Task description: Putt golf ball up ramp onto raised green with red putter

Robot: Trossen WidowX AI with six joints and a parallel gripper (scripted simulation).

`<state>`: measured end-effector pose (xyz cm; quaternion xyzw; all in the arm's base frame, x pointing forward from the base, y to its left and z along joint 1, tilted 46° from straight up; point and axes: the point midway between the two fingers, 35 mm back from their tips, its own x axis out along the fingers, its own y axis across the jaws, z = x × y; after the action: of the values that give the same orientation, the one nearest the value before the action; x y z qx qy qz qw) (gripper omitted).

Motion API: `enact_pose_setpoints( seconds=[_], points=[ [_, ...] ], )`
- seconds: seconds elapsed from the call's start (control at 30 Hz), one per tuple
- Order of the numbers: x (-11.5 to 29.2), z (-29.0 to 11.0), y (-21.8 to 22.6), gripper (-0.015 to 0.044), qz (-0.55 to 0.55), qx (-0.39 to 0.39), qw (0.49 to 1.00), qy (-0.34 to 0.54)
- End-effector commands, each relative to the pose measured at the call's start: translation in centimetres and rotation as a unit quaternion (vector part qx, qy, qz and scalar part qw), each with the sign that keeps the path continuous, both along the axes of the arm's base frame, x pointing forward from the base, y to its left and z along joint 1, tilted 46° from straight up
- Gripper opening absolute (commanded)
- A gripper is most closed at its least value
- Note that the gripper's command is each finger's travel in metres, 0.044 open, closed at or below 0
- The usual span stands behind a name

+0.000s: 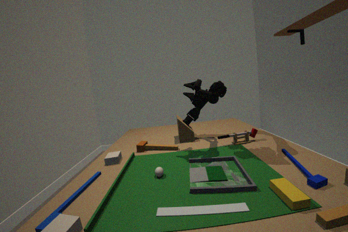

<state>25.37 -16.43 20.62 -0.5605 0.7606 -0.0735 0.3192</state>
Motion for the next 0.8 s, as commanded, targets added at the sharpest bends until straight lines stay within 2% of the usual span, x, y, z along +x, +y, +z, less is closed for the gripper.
enact_pose_setpoints(
  seconds=[0.0,0.13,0.27,0.4,0.57,0.77],
  points=[
    [0.0,-0.2,0.1,0.0426,0.001,0.008,1.0,0.0],
    [-0.2,-4.3,3.7,0.044,0.021,0.164,0.986,0.01],
    [-0.2,-8.1,9.2,0.044,0.069,0.345,0.936,0.018],
    [-0.2,-10.0,15.3,0.044,0.132,0.504,0.853,0.021],
    [-0.6,-10.1,21.0,0.044,0.198,0.63,0.751,0.018],
    [-1.5,-8.2,27.4,0.044,0.281,0.752,0.597,0.004]
  ],
)
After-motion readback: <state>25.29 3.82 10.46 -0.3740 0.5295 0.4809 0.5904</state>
